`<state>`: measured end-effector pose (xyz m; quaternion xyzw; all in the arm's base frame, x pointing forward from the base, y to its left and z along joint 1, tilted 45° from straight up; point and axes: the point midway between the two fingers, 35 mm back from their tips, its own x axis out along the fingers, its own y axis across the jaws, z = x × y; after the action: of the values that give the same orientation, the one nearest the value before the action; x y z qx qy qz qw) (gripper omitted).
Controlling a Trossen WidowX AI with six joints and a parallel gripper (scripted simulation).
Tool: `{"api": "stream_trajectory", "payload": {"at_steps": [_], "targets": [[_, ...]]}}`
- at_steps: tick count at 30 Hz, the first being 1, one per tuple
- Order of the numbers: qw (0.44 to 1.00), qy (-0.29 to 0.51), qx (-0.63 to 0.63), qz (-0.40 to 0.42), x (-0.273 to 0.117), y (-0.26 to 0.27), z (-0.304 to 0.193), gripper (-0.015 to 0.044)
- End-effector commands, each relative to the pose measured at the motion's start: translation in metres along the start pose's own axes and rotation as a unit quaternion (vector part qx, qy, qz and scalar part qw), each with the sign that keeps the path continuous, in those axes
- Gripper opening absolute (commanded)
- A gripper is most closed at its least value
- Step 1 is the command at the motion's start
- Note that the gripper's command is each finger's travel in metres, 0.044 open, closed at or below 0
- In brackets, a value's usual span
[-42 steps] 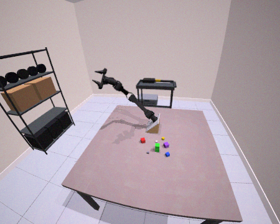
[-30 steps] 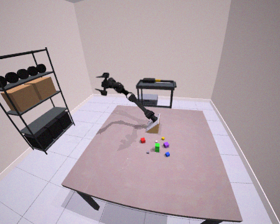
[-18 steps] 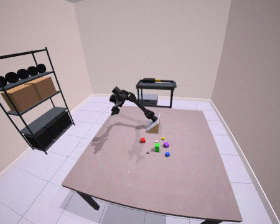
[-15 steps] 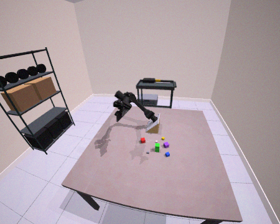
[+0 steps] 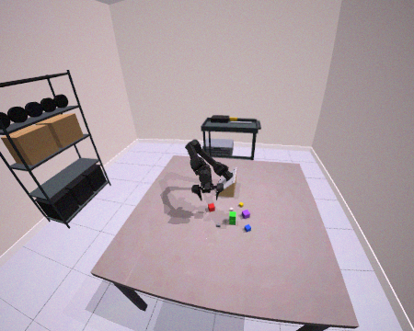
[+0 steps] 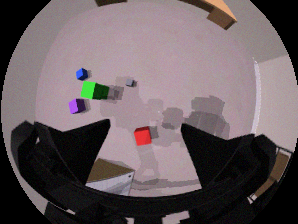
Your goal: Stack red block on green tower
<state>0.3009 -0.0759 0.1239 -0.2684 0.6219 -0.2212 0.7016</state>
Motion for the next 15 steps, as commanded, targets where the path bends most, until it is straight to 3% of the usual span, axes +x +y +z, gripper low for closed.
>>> {"api": "stream_trajectory", "payload": {"at_steps": [1, 15], "targets": [[0.986, 0.113, -0.118, -0.010, 0.021, 0.007, -0.046, 0.0440], [0.981, 0.135, -0.141, -0.010, 0.025, 0.011, -0.061, 0.0440]]}}
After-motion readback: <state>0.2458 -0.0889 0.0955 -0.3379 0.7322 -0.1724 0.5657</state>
